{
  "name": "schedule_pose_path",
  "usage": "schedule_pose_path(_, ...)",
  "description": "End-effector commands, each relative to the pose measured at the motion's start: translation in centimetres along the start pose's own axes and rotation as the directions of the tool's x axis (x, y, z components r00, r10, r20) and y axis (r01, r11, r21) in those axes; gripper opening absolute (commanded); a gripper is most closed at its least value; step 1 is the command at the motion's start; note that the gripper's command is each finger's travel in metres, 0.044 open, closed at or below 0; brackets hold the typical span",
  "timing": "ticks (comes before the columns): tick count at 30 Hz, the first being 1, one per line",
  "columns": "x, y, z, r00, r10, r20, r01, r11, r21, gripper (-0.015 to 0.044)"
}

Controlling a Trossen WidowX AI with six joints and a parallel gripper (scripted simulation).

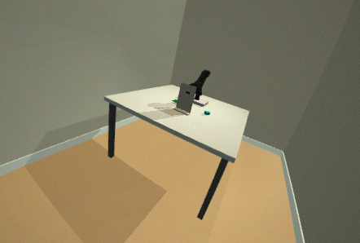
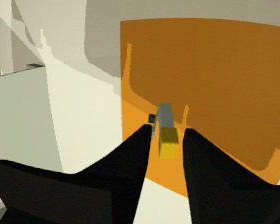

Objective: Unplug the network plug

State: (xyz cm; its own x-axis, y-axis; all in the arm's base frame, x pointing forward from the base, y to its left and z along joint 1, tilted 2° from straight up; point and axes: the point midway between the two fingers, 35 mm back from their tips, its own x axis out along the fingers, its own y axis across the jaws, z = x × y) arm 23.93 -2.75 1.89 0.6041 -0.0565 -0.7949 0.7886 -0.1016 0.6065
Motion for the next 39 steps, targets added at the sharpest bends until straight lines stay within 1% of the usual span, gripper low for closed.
schedule_pose_path(1,0.0,0.0,0.0,1.0,0.001,0.0,-0.001,1.0,0.0,0.0156)
schedule_pose_path(39,-2.3,0.1,0.1,1.0,-0.003,0.002,0.003,1.0,0.003,0.0156)
